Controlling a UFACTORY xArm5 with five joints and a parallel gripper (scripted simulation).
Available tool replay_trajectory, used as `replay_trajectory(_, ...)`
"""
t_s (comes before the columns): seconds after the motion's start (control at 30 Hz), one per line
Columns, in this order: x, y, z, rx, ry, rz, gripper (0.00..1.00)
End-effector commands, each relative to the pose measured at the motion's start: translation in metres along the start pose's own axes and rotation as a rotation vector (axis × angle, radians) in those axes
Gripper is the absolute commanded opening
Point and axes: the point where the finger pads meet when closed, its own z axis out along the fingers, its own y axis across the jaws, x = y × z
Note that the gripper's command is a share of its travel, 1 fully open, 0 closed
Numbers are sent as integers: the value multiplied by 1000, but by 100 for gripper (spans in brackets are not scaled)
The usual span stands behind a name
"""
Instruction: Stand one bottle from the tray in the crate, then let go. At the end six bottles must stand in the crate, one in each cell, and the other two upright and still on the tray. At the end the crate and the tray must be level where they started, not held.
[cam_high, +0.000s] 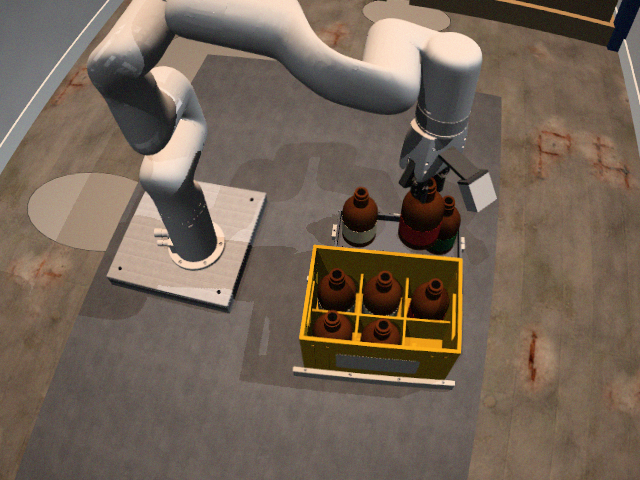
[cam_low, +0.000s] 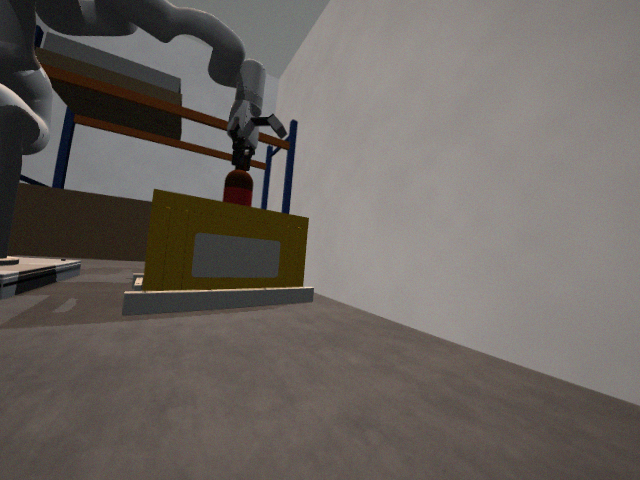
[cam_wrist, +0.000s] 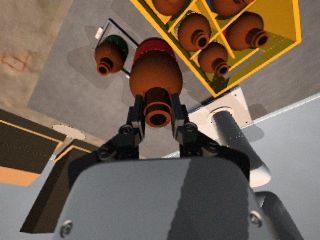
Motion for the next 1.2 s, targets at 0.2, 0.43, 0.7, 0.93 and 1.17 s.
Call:
replay_trajectory(0.2,21,12,-2,2,3,0,0)
replay_trajectory(0.43,36,22,-2,2,3,0,0)
replay_trajectory(0.7,49,30,-2,2,3,0,0)
replay_trajectory(0.93,65,40,-2,2,3,0,0)
replay_trajectory(1.17,80,50,-2,1,3,0,0)
